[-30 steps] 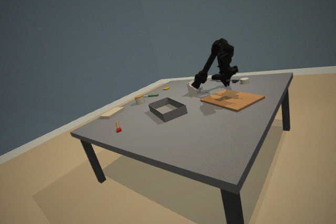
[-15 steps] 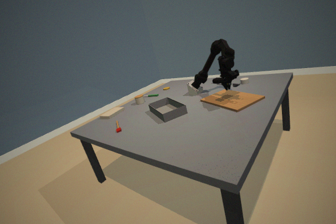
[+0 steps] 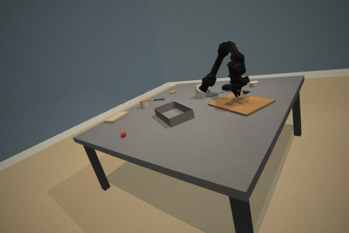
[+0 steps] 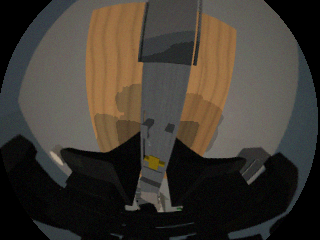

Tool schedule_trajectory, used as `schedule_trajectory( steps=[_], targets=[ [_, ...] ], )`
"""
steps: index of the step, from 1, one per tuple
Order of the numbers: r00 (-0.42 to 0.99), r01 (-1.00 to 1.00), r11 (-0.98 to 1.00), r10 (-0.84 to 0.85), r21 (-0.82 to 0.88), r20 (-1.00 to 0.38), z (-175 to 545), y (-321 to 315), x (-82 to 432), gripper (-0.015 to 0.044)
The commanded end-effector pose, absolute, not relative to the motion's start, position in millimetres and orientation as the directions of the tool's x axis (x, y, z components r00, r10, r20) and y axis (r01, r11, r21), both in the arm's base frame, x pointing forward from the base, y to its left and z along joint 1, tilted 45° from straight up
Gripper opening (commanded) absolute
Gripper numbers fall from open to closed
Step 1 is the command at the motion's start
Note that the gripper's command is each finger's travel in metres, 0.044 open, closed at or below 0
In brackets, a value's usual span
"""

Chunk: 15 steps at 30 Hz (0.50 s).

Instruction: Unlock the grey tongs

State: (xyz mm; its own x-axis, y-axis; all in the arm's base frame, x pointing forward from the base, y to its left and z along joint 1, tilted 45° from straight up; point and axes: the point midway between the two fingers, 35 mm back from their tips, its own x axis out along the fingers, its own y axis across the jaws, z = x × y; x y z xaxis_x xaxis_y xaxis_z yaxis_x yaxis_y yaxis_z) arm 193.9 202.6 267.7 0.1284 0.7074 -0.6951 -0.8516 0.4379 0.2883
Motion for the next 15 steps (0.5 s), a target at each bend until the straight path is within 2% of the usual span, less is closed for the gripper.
schedule_trajectory(
  steps=[1,6,15],
  targets=[
    [0.132,-0.847,0.445,0.704,0.289,-0.698,263.6,207.0,194.2,-0.0150],
    [0.132,-0.847,0.446,0.704,0.289,-0.698,263.0,207.8,194.1,-0.0150],
    [0.126,-0.850,0.439,0.706,0.291,-0.697,263.7,207.4,193.1,0.0086]
  ],
)
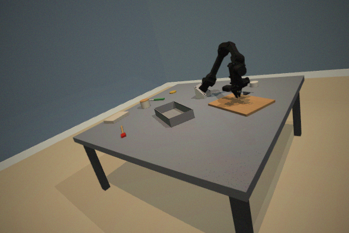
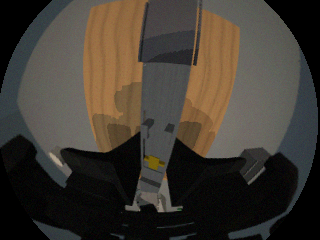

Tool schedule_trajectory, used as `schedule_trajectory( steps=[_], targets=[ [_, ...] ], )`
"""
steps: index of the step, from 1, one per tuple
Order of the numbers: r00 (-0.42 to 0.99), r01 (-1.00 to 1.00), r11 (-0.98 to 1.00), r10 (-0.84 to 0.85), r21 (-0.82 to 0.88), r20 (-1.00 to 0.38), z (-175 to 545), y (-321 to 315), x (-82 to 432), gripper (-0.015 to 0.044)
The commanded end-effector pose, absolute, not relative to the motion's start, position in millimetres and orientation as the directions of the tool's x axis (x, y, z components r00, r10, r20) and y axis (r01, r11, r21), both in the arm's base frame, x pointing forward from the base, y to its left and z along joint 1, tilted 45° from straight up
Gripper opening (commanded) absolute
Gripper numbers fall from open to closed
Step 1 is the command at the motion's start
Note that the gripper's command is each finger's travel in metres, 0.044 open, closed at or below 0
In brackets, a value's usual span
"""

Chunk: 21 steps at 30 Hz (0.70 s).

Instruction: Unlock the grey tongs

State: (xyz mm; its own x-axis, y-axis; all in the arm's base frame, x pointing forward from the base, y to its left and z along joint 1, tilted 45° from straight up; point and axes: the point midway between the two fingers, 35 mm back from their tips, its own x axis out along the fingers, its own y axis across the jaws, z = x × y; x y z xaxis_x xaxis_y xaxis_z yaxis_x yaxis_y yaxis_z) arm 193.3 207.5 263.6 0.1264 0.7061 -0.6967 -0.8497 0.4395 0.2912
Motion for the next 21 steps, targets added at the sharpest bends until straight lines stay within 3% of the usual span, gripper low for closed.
schedule_trajectory(
  steps=[1,13,21],
  targets=[
    [0.126,-0.850,0.439,0.706,0.291,-0.697,264,207,193,0.0112],
    [0.126,-0.850,0.439,0.706,0.291,-0.697,264,207,193,0.0427],
    [0.135,-0.844,0.454,0.693,0.284,-0.709,269,190,216,0.0440]
  ],
)
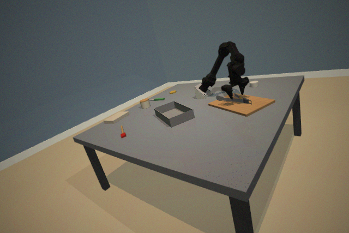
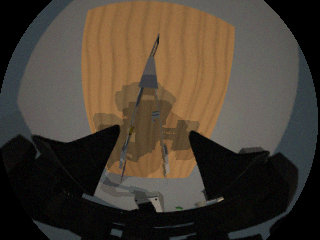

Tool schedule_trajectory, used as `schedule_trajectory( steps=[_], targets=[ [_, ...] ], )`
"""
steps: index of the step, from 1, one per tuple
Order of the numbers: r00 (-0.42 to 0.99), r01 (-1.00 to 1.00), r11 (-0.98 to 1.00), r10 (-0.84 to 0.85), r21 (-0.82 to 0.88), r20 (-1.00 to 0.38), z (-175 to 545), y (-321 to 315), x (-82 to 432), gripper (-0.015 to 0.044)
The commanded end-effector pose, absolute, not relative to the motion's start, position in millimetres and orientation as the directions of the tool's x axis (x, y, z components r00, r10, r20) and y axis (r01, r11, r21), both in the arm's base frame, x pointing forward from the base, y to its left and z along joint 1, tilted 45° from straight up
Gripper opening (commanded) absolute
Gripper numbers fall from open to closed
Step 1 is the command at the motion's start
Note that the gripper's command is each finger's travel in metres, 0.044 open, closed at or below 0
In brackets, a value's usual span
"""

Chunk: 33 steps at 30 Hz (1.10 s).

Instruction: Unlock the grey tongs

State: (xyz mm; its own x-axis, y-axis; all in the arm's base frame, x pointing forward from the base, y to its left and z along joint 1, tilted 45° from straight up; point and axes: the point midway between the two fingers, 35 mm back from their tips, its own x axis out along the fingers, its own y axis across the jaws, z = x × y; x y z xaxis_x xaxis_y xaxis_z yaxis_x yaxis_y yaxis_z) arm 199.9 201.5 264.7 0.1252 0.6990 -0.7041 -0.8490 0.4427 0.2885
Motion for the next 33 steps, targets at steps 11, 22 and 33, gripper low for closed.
schedule_trajectory(
  steps=[11,22,33],
  targets=[
    [0.202,-0.803,0.519,0.699,0.293,-0.686,292,80,297,0.0440],
    [0.319,-0.773,0.587,0.687,0.240,-0.653,314,43,291,0.0440],
    [0.329,-0.770,0.593,0.684,0.234,-0.651,316,41,290,0.0440]
  ],
)
